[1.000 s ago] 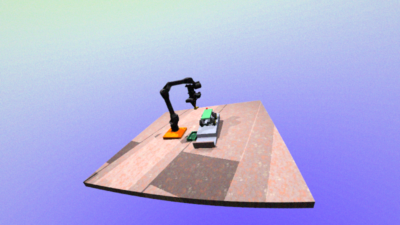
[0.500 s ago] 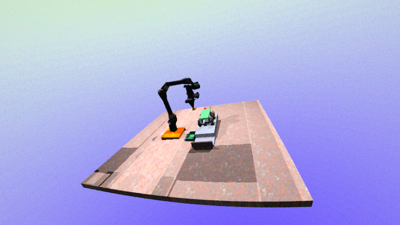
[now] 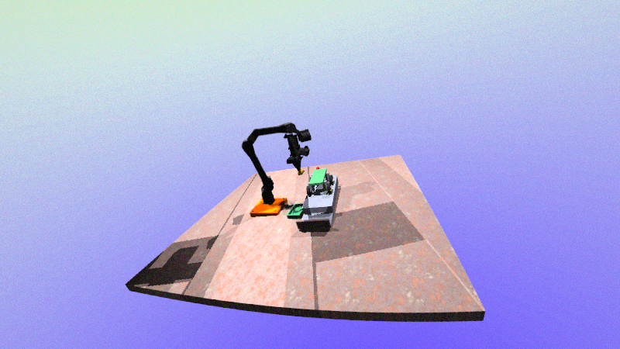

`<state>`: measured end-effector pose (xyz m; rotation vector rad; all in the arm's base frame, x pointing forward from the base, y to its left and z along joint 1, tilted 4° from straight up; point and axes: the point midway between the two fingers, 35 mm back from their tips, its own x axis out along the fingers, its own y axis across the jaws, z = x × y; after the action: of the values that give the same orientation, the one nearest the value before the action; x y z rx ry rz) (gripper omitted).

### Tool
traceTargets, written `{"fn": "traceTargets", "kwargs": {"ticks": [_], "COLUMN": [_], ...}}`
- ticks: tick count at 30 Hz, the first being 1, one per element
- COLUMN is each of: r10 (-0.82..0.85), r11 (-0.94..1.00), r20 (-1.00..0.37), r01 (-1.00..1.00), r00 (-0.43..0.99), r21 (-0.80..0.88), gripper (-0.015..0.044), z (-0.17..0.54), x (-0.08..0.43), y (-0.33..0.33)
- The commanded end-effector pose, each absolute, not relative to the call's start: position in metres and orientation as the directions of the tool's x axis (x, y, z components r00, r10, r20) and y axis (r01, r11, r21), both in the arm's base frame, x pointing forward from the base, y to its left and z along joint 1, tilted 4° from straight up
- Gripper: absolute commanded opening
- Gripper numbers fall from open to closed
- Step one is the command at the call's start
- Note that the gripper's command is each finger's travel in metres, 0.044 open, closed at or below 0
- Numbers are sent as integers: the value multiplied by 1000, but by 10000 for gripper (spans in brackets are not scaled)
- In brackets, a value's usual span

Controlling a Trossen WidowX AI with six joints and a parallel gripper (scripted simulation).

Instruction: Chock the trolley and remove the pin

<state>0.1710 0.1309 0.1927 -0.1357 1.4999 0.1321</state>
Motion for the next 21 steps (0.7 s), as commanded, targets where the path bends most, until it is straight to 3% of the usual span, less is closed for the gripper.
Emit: {"fn": "traceTargets", "kwargs": {"ticks": [1,21], "r10": [12,5], "r11": [985,985], "r20": [-997,-997], "r01": [-173,-173], "r00": [74,77], "r21": [-1,-8], "gripper": [0,0], "z": [193,189], "x": [175,200], "y": [119,59]}}
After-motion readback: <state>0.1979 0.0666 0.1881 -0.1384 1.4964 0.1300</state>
